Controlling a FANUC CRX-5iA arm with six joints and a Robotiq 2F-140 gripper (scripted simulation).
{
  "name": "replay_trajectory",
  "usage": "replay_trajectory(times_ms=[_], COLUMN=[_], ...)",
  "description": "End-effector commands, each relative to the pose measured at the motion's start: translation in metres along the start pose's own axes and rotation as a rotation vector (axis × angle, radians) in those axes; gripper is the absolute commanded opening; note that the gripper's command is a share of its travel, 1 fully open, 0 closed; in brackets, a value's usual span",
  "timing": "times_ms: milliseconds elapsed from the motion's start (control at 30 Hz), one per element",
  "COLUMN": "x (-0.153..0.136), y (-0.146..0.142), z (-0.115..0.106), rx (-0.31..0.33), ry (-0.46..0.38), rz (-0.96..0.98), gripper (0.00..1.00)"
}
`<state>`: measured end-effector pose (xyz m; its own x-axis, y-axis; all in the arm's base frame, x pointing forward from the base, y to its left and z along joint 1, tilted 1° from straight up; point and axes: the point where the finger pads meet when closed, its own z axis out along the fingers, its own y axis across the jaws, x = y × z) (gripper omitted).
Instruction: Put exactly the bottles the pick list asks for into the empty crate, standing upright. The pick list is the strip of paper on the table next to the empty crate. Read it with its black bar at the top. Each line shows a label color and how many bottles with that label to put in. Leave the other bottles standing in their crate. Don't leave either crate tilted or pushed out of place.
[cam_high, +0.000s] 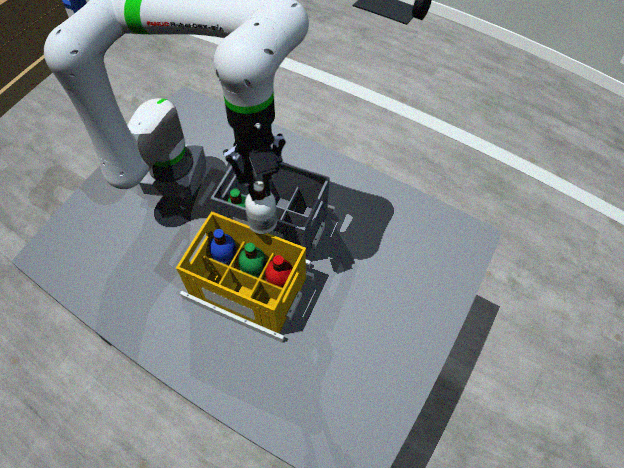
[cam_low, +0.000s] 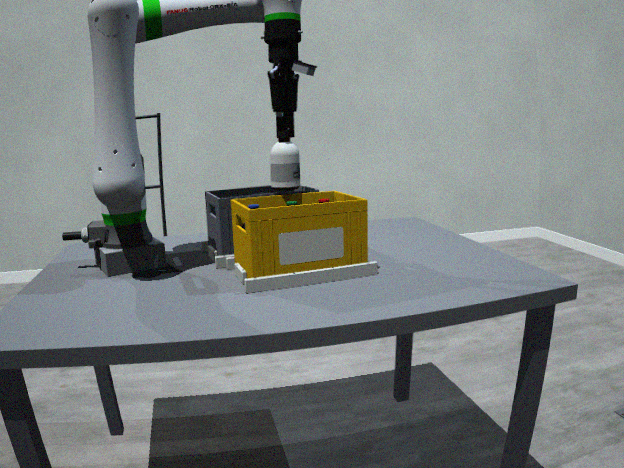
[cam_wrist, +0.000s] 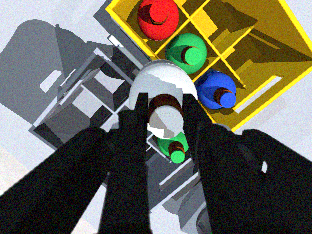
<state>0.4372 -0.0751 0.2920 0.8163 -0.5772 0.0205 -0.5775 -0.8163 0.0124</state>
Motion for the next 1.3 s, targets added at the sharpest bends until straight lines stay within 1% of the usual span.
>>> replay_trajectory(times_ms=[0, 100, 600, 667, 1167, 1267], x=[-0.007, -0.009, -0.037, -0.037, -0.066, -0.068], y=[-0.002, -0.003, -0.012, -0.012, -0.022, -0.023], z=[-0.001, -0.001, -0.001, -0.001, -0.001, -0.001], rx=[0.001, 0.001, 0.001, 0.001, 0.001, 0.001], ry=[0.002, 0.002, 0.002, 0.002, 0.002, 0.002], rz=[0.000, 0.000, 0.000, 0.000, 0.000, 0.000], gripper=[0.10, 0.10, 0.10, 0.10, 0.10, 0.10])
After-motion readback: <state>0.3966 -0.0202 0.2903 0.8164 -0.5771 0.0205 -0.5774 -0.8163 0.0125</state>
